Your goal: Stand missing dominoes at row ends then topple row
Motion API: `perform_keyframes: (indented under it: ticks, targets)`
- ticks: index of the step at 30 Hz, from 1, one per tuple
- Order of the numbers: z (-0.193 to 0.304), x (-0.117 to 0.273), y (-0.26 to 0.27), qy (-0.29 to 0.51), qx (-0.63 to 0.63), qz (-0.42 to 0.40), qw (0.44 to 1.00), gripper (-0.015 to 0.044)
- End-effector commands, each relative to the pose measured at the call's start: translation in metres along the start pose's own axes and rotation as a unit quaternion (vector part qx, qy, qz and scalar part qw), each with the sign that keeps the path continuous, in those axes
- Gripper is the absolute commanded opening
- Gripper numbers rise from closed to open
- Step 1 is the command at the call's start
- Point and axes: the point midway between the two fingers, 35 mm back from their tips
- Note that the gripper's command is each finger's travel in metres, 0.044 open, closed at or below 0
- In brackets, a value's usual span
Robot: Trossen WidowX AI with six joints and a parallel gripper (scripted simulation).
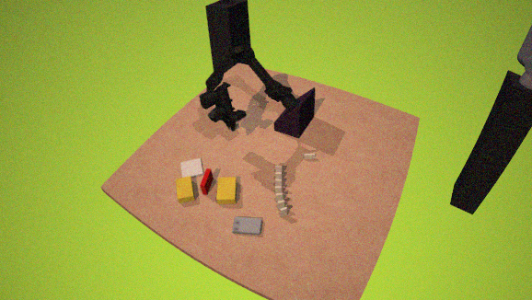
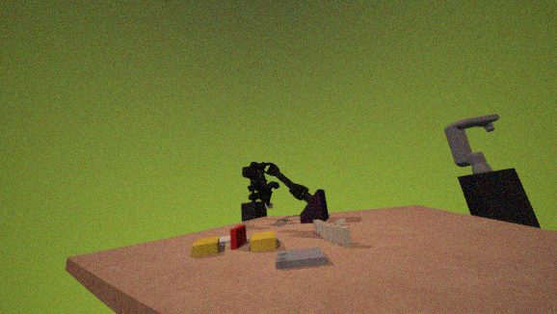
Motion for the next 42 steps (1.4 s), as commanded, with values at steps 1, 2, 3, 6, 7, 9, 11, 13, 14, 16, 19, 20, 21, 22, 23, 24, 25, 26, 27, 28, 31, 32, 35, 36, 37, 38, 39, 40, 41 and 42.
perform_keyframes:
  ticks: [1, 2, 3, 6, 7, 9, 11, 13, 14, 16, 19, 20, 21, 22, 23, 24, 25, 26, 27, 28, 31, 32, 35, 36, 37, 38, 39, 40, 41, 42]
  targets:
    - [-0.002, -0.009, 0.003, -0.018, -0.012, -0.032, 0.999, 0.0024]
    - [-0.002, -0.011, 0.004, -0.024, -0.016, -0.04, 0.999, 0.0024]
    - [-0.003, -0.013, 0.004, -0.03, -0.019, -0.049, 0.998, 0.0024]
    - [-0.006, -0.02, 0.006, -0.05, -0.029, -0.073, 0.996, 0.0024]
    - [-0.006, -0.022, 0.006, -0.057, -0.032, -0.081, 0.995, 0.0024]
    - [-0.008, -0.025, 0.006, -0.072, -0.038, -0.095, 0.992, 0.0024]
    - [-0.01, -0.028, 0.006, -0.088, -0.042, -0.109, 0.989, 0.0024]
    - [-0.012, -0.031, 0.006, -0.106, -0.046, -0.122, 0.986, 0.0024]
    - [-0.013, -0.032, 0.006, -0.114, -0.048, -0.128, 0.984, 0.0024]
    - [-0.015, -0.035, 0.005, -0.133, -0.051, -0.139, 0.98, 0.0024]
    - [-0.018, -0.037, 0.003, -0.162, -0.055, -0.154, 0.973, 0.0024]
    - [-0.019, -0.038, 0.002, -0.172, -0.055, -0.159, 0.971, 0.0024]
    - [-0.02, -0.038, 0.002, -0.182, -0.056, -0.163, 0.968, 0.0024]
    - [-0.021, -0.039, 0.001, -0.192, -0.056, -0.167, 0.965, 0.0024]
    - [-0.022, -0.039, 0.0, -0.203, -0.056, -0.171, 0.963, 0.0024]
    - [-0.023, -0.039, -0.001, -0.213, -0.056, -0.174, 0.96, 0.0024]
    - [-0.023, -0.039, -0.002, -0.224, -0.056, -0.177, 0.957, 0.0024]
    - [-0.024, -0.039, -0.003, -0.235, -0.055, -0.18, 0.954, 0.0024]
    - [-0.025, -0.039, -0.004, -0.246, -0.055, -0.182, 0.95, 0.0024]
    - [-0.025, -0.039, -0.005, -0.257, -0.054, -0.185, 0.947, 0.0024]
    - [-0.026, -0.038, -0.009, -0.29, -0.05, -0.189, 0.937, 0.0024]
    - [-0.026, -0.038, -0.01, -0.301, -0.048, -0.19, 0.933, 0.0024]
    - [-0.027, -0.036, -0.015, -0.335, -0.042, -0.192, 0.922, 0.0024]
    - [-0.027, -0.035, -0.016, -0.346, -0.039, -0.191, 0.918, 0.0024]
    - [-0.026, -0.034, -0.017, -0.358, -0.037, -0.191, 0.913, 0.0024]
    - [-0.026, -0.033, -0.019, -0.369, -0.034, -0.19, 0.909, 0.0024]
    - [-0.026, -0.032, -0.02, -0.38, -0.03, -0.189, 0.905, 0.0024]
    - [-0.025, -0.031, -0.021, -0.391, -0.027, -0.188, 0.9, 0.0024]
    - [-0.025, -0.029, -0.023, -0.403, -0.023, -0.186, 0.896, 0.0024]
    - [-0.024, -0.028, -0.024, -0.414, -0.02, -0.184, 0.891, 0.0024]
Point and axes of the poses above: the point midway between the two fingers, 35 mm back from their tips, its own x axis back along the fingers, its own y axis across the jaws, z = x × y, and after that the axes turned 7 degrees about -x, right-handed
